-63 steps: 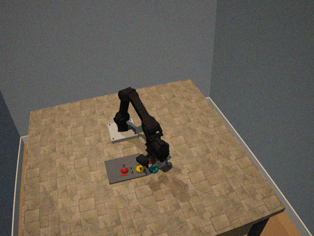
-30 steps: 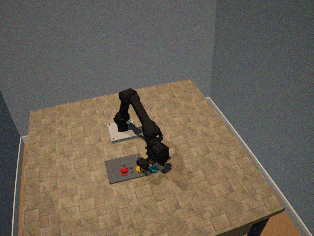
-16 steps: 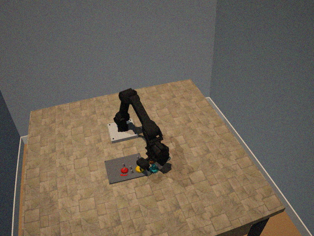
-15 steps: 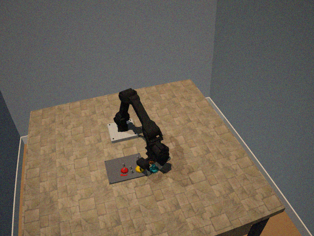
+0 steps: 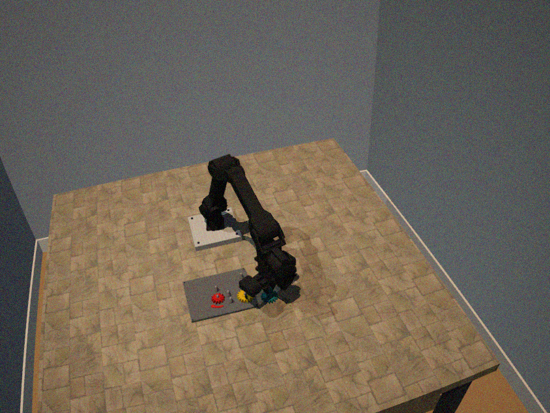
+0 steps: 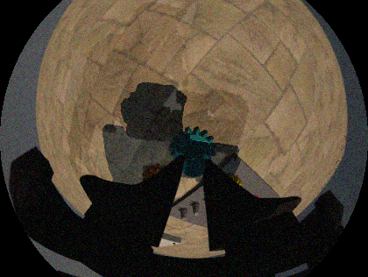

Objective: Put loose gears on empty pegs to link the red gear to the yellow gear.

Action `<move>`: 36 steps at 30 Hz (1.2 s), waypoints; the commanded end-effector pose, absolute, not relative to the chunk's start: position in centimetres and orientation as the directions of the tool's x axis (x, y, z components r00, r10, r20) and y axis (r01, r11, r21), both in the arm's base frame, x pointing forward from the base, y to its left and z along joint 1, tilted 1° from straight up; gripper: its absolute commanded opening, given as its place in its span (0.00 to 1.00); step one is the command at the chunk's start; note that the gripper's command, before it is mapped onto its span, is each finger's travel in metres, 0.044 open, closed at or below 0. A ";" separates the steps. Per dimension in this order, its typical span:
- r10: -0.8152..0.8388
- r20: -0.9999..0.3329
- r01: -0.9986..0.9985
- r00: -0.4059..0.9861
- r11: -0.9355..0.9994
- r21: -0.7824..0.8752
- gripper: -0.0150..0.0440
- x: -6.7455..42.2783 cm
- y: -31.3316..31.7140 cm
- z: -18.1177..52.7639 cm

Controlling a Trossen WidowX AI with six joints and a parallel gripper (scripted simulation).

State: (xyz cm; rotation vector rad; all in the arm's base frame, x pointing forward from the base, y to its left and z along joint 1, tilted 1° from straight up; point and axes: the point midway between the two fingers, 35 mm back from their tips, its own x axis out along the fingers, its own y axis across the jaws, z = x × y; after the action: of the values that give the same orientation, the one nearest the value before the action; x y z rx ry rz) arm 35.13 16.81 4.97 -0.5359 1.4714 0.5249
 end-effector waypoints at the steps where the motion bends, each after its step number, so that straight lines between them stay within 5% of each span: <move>1: 0.000 -1.000 -0.631 0.029 0.775 -0.018 0.31 35.1 16.7 4.8; 3: 0.000 -1.000 -0.631 0.029 0.775 -0.018 0.25 35.1 16.7 4.8; 36: 0.009 -0.999 -0.621 0.036 0.784 -0.015 0.25 35.8 17.5 11.0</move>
State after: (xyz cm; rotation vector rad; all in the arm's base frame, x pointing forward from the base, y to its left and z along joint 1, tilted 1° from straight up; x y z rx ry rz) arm 35.75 17.39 10.28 -0.5314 1.4762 0.5202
